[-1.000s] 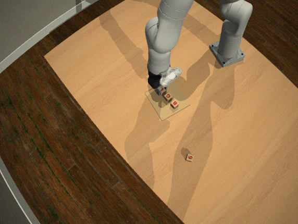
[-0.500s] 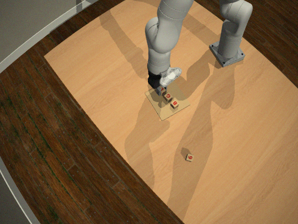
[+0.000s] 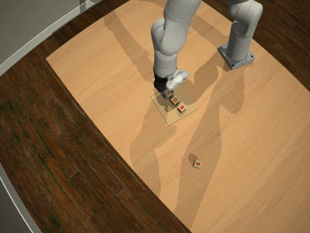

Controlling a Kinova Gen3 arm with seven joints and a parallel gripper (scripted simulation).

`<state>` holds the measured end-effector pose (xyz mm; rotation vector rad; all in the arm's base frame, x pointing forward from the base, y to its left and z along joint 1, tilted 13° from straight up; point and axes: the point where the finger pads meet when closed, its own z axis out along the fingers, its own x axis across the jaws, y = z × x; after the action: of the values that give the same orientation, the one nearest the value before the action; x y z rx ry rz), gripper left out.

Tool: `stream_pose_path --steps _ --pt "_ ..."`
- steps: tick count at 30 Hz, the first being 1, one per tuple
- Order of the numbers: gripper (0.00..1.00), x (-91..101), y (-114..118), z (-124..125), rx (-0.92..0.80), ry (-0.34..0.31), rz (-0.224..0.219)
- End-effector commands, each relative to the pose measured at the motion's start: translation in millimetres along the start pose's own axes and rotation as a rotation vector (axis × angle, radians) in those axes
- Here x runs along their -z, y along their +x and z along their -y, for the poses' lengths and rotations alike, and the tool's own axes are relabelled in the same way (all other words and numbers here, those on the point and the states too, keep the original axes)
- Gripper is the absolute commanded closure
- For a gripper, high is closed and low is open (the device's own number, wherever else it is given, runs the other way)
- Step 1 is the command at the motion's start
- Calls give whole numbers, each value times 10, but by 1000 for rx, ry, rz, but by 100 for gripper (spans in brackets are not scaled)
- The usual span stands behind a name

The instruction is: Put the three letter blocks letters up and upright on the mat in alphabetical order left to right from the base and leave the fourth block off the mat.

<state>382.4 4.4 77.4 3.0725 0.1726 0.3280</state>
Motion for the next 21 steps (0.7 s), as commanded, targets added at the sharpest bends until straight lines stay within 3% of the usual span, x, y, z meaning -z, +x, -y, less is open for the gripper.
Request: stream_pose_path --steps 1,4,8,13,14,18,19,21 --pt "51 4 4 0 0 0 -1" --pt "51 4 4 0 0 0 -1" --pt "39 4 4 0 0 0 -1" --pt "33 4 4 0 0 0 -1" --pt "27 4 4 0 0 0 -1" --pt "27 4 4 0 0 0 -1" --pt "21 4 4 0 0 0 -1" --pt "21 4 4 0 0 0 -1"
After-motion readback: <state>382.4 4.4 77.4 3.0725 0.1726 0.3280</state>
